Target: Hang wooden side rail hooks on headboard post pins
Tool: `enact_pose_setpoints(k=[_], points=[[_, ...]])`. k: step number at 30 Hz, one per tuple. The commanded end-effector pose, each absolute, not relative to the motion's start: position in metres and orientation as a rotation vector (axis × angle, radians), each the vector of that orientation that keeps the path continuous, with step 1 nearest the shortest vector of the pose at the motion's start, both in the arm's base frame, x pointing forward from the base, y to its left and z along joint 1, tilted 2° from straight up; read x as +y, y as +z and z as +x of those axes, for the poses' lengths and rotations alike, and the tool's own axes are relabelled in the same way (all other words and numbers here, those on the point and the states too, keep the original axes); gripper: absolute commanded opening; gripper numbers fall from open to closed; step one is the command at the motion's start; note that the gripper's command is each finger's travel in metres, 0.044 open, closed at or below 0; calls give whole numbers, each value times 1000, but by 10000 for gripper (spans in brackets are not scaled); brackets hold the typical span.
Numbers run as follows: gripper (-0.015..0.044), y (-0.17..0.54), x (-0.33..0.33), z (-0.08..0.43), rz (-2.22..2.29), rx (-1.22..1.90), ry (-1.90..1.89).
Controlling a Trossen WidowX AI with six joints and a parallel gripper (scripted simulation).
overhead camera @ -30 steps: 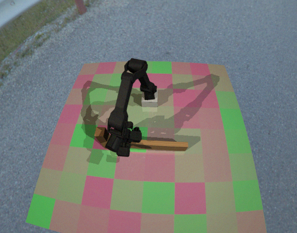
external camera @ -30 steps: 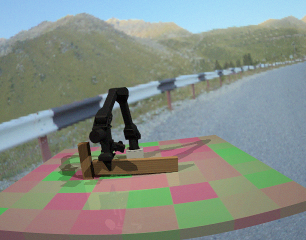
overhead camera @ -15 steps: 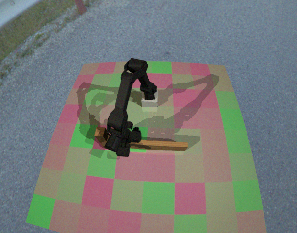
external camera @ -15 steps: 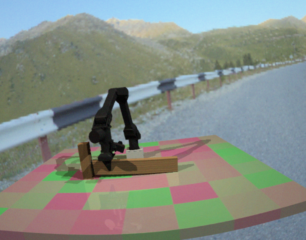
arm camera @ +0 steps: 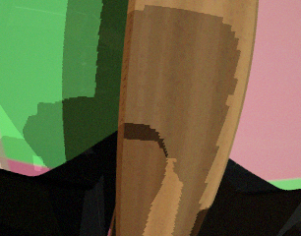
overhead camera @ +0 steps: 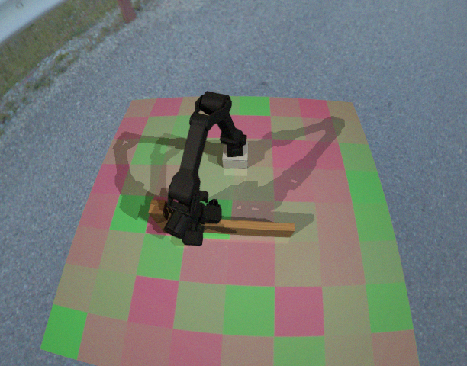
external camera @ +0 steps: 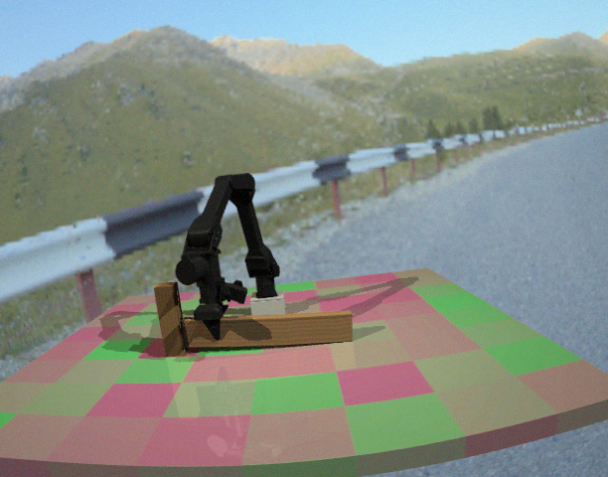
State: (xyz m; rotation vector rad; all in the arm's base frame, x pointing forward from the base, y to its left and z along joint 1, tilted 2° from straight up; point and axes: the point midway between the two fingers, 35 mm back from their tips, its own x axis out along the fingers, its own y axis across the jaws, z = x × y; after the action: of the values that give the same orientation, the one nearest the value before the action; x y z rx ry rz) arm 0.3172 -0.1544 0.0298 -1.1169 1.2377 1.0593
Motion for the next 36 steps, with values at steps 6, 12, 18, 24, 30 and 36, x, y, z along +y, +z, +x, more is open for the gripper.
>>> enact_pose_setpoints(k=[6, 12, 18, 24, 30, 36], points=[[0, 33, -157, 318, -1126, 1238, 1056], [0, 33, -157, 318, -1126, 1238, 1056], [0, 33, -158, 318, -1126, 1238, 1056], [0, 34, -158, 319, -1126, 1238, 1056], [0, 33, -158, 319, -1126, 1238, 1056], [0, 32, -158, 319, -1126, 1238, 1056]])
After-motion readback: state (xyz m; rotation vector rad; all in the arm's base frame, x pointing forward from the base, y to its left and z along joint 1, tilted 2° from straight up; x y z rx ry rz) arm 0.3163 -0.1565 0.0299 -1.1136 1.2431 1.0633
